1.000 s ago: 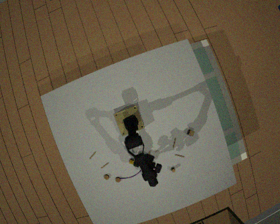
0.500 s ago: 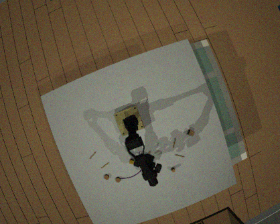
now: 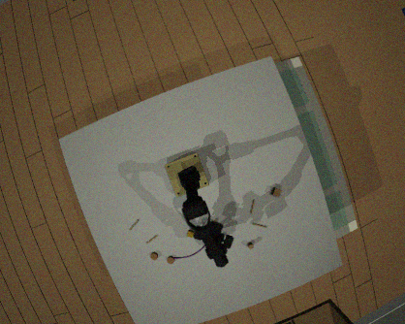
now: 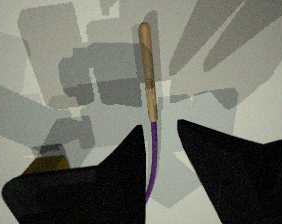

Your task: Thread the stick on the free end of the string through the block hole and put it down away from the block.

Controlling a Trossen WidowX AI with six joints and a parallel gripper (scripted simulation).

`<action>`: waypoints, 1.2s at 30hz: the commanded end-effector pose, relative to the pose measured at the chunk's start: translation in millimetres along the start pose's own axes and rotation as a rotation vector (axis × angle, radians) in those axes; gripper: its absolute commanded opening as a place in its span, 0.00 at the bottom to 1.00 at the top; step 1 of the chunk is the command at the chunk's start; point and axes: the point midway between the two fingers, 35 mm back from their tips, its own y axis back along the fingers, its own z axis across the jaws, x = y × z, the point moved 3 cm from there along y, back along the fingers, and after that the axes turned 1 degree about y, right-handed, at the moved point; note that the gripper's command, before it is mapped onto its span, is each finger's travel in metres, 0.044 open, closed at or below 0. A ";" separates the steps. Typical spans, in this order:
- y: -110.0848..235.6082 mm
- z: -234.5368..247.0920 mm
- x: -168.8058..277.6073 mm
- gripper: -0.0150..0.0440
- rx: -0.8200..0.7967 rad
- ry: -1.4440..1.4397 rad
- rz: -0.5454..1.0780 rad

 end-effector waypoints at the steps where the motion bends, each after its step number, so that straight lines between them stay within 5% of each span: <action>1: -9.1 0.8 -1.7 0.47 -0.001 0.005 -0.006; 20: -27.5 1.8 -3.0 0.47 -0.001 0.005 -0.006; 25: -26.1 1.6 -2.3 0.25 -0.003 0.000 -0.003; 36: -22.9 1.4 -2.0 0.25 -0.003 0.000 -0.003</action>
